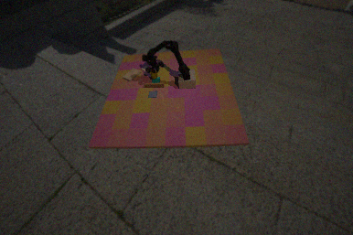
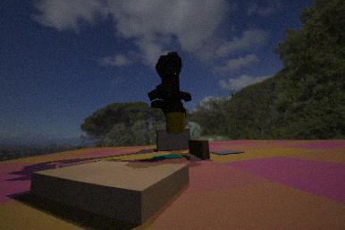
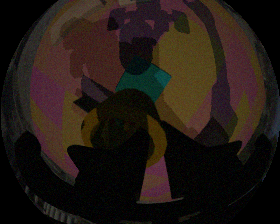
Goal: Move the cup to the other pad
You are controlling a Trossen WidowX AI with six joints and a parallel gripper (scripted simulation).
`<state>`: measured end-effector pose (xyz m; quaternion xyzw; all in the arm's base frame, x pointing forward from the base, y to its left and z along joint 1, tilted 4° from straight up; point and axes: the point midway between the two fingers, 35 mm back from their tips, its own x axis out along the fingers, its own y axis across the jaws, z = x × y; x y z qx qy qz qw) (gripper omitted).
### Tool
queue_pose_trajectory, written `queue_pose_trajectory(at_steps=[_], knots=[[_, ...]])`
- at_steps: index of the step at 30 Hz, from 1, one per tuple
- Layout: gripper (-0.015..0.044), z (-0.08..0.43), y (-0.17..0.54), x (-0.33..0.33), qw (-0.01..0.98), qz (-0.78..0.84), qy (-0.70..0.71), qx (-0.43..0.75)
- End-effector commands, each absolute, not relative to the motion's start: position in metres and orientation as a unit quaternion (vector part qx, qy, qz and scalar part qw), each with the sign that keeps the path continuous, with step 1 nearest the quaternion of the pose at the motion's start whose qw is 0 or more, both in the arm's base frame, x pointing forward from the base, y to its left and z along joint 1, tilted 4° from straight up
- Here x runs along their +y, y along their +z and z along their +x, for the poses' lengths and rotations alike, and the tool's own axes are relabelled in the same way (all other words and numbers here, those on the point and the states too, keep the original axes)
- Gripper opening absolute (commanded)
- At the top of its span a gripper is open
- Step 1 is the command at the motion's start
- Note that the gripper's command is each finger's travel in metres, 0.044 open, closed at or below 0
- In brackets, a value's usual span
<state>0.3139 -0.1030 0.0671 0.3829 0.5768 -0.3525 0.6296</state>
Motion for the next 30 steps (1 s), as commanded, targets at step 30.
queue_pose_trajectory(at_steps=[30], knots=[[0.0,0.317,0.041,-0.137,0.633,0.383,-0.351,0.574]])
